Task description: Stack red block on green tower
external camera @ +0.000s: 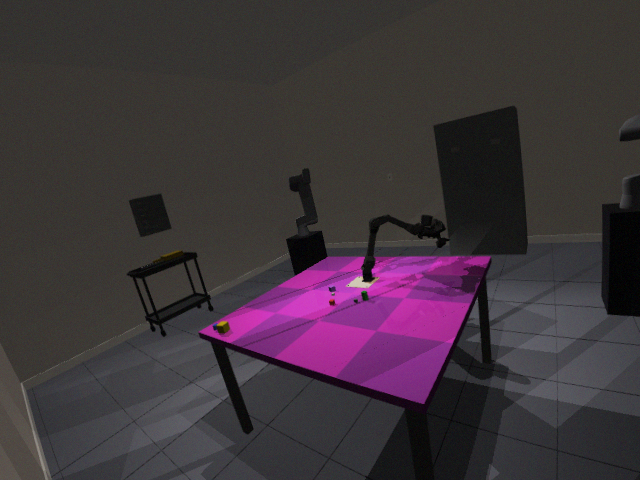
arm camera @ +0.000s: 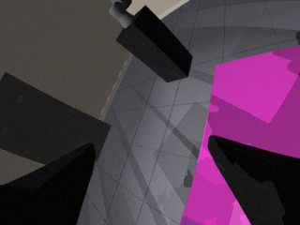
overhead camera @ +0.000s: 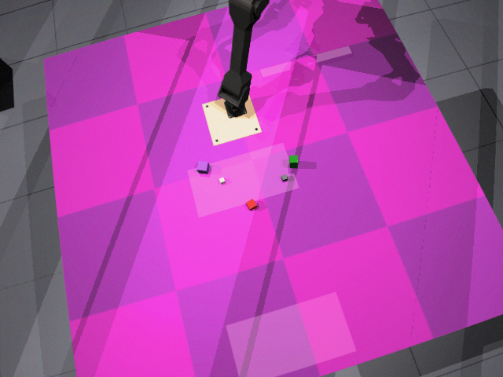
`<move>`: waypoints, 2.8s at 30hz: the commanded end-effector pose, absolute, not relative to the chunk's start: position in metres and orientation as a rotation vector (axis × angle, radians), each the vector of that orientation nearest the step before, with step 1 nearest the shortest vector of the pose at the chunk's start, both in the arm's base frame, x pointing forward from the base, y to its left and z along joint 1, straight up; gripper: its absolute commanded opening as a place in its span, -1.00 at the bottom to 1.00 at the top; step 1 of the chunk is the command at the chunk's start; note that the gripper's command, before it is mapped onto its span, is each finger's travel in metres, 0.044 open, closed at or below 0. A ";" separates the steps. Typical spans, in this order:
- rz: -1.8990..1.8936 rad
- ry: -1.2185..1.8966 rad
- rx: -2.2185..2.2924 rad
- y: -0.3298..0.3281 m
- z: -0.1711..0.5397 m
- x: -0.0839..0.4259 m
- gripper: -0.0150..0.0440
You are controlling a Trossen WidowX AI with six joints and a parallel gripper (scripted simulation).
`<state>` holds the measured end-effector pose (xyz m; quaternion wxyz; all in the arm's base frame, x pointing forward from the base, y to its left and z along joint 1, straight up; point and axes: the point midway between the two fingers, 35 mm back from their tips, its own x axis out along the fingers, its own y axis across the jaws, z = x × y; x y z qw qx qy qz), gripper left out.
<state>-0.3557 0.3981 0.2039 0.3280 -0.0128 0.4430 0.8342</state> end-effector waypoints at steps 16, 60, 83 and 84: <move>1.891 1.041 -0.026 0.475 0.186 -0.200 1.00; 0.797 1.056 -0.260 0.337 0.121 0.291 1.00; 0.362 1.303 -0.258 0.105 0.116 0.382 1.00; 0.343 1.315 -0.248 0.095 0.116 0.382 1.00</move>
